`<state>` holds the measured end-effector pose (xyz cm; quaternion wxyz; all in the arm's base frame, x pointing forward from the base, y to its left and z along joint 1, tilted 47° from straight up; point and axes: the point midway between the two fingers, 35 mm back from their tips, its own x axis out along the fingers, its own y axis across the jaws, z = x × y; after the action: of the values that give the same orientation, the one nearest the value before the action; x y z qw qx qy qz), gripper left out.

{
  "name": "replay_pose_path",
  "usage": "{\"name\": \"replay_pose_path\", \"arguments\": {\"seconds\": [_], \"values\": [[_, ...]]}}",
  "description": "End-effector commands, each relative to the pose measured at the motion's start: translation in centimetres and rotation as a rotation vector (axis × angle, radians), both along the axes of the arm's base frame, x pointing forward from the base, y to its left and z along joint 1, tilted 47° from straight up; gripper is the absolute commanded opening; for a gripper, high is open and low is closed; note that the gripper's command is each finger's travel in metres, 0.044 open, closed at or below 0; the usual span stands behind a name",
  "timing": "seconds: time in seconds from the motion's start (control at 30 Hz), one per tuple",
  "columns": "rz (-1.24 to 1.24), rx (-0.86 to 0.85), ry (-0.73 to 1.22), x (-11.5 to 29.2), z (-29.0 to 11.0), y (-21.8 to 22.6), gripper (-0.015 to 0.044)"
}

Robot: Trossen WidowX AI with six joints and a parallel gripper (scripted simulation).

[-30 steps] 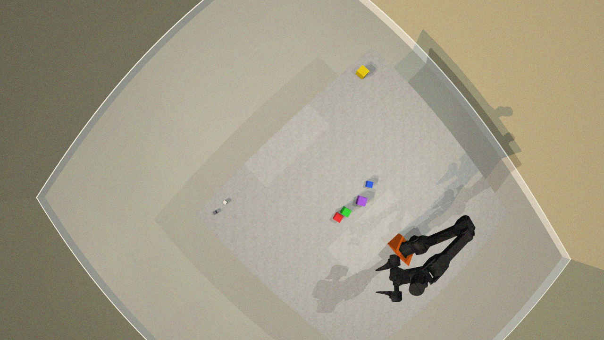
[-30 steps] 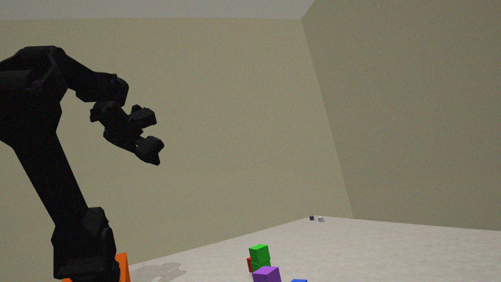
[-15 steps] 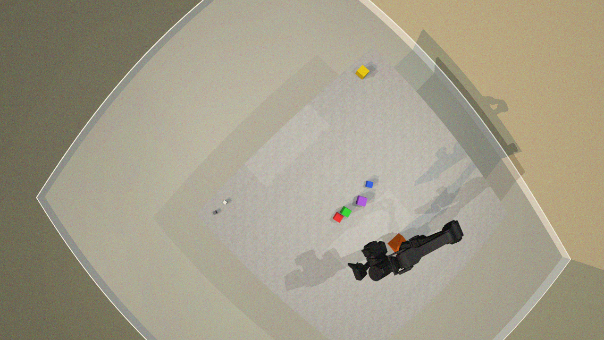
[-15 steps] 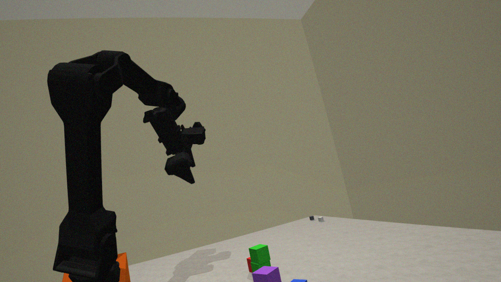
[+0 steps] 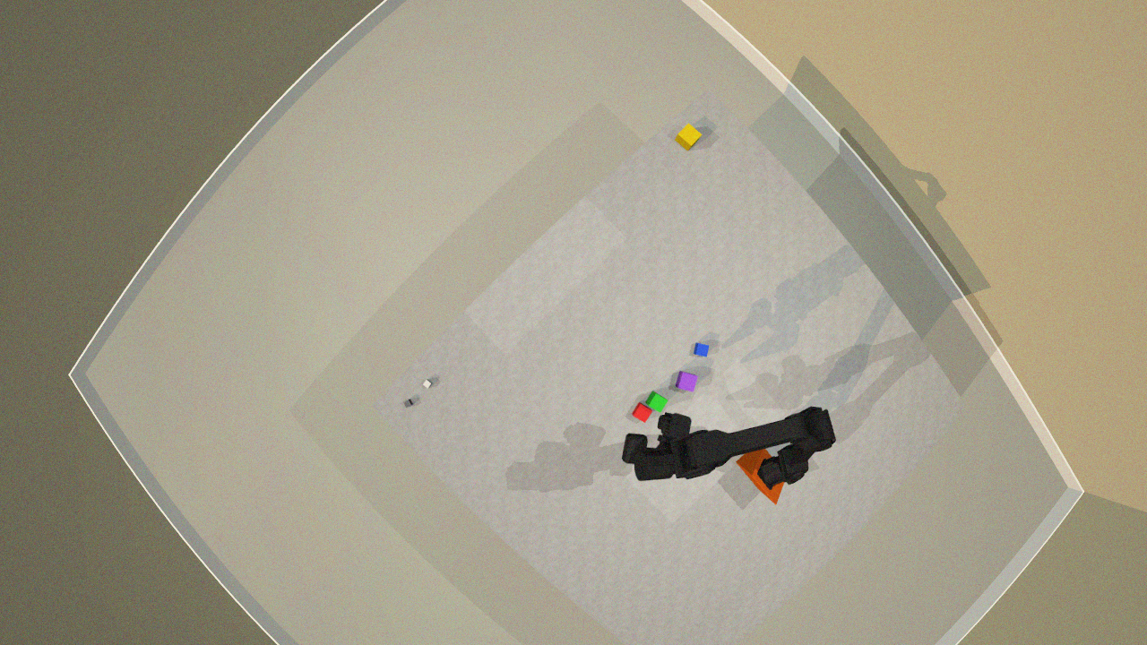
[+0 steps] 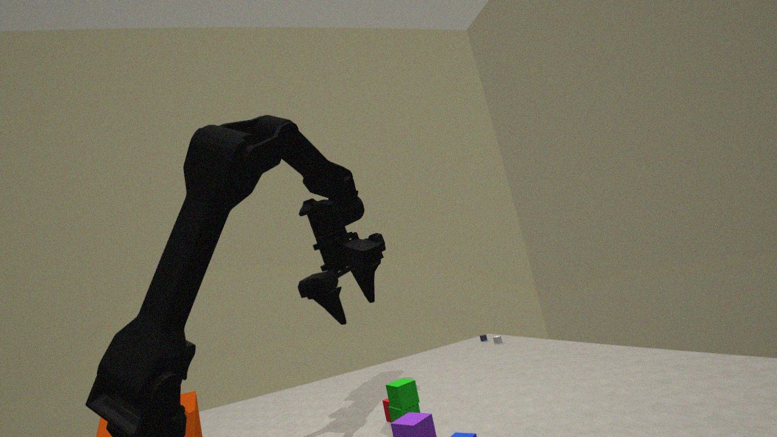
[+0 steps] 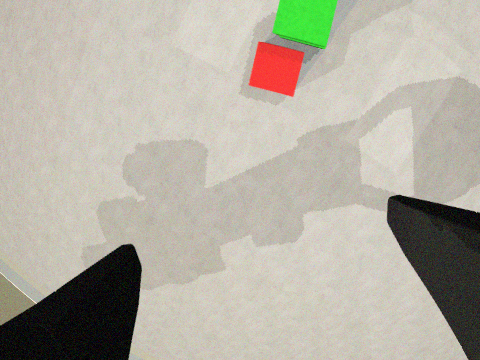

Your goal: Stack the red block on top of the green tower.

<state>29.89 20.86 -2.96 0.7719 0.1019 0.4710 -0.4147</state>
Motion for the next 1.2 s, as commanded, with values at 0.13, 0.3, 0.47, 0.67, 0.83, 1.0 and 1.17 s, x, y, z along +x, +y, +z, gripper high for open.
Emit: {"name": "replay_pose_path", "arguments": {"seconds": [0.13, 0.3, 0.47, 0.67, 0.83, 1.0, 1.17], "values": [[-0.299, -0.104, -0.084, 3.5, -3.2, -5.2, 0.044], [-0.425, -0.151, -0.125, 4.6, -4.7, -7.7, 0.044], [-0.425, -0.151, -0.125, 4.2, -4.7, -7.7, 0.044], [-0.425, -0.152, -0.125, 4.4, -6.6, -9.7, 0.044], [-0.425, -0.153, -0.126, 4.2, -8.2, -11.4, 0.044], [-0.425, -0.153, -0.126, 4.2, -8.3, -11.5, 0.044], [-0.425, -0.153, -0.126, 4.2, -8.8, -12.0, 0.044]]}}
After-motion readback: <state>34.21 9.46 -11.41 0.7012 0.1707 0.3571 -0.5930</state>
